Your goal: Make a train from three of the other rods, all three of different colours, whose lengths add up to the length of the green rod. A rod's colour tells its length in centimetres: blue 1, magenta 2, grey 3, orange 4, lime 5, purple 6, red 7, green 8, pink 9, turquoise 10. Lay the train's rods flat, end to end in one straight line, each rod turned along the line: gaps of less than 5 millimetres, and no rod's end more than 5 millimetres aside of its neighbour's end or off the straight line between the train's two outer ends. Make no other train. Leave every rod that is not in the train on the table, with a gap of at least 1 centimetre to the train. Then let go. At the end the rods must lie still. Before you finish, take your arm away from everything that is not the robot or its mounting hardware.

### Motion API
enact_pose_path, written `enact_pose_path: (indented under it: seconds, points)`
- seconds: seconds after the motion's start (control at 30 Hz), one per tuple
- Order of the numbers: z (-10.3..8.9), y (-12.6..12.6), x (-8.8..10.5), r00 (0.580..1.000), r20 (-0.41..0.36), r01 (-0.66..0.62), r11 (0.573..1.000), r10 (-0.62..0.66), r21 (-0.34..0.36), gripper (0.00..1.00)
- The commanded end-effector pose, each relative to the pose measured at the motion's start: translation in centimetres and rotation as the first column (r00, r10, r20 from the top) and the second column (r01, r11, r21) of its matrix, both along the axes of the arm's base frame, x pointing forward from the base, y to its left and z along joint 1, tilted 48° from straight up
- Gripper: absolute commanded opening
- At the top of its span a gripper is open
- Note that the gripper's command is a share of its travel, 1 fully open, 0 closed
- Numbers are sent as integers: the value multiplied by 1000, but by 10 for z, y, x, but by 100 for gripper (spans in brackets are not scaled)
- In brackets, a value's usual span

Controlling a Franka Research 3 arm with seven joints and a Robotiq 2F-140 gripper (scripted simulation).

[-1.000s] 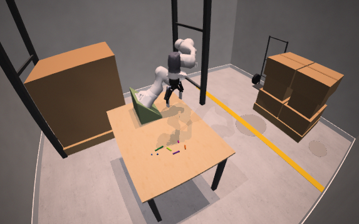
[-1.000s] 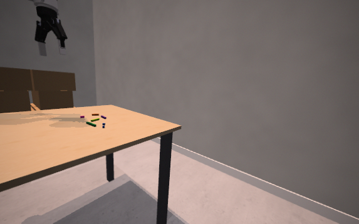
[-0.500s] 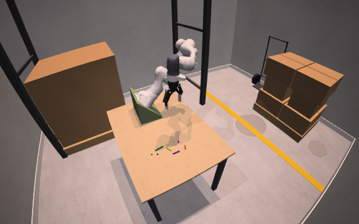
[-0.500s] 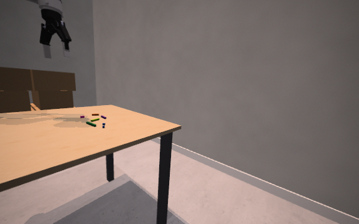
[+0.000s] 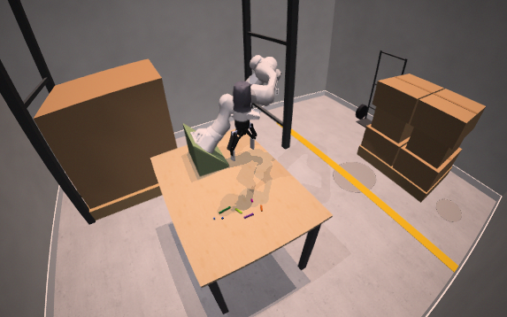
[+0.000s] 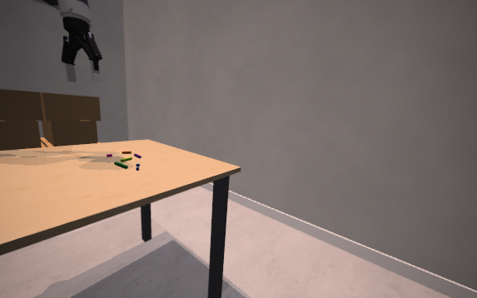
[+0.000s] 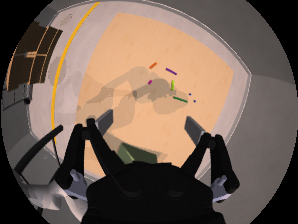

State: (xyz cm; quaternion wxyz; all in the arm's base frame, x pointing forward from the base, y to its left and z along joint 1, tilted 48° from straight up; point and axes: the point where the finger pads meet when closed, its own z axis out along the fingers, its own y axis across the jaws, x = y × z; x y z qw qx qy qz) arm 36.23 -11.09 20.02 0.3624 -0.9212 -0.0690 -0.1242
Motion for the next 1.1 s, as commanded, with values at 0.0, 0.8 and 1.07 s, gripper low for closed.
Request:
enact_pose_path:
  seconds: [0.0,0.8,1.07]
  points:
    - [-15,-2,9,1000,4,2,1000,-2,-1,100]
    - [-59,-6,27,999,-30,31,999,-31,11,100]
    - [-59,-6,27,999,-30,31,999,-31,11,100]
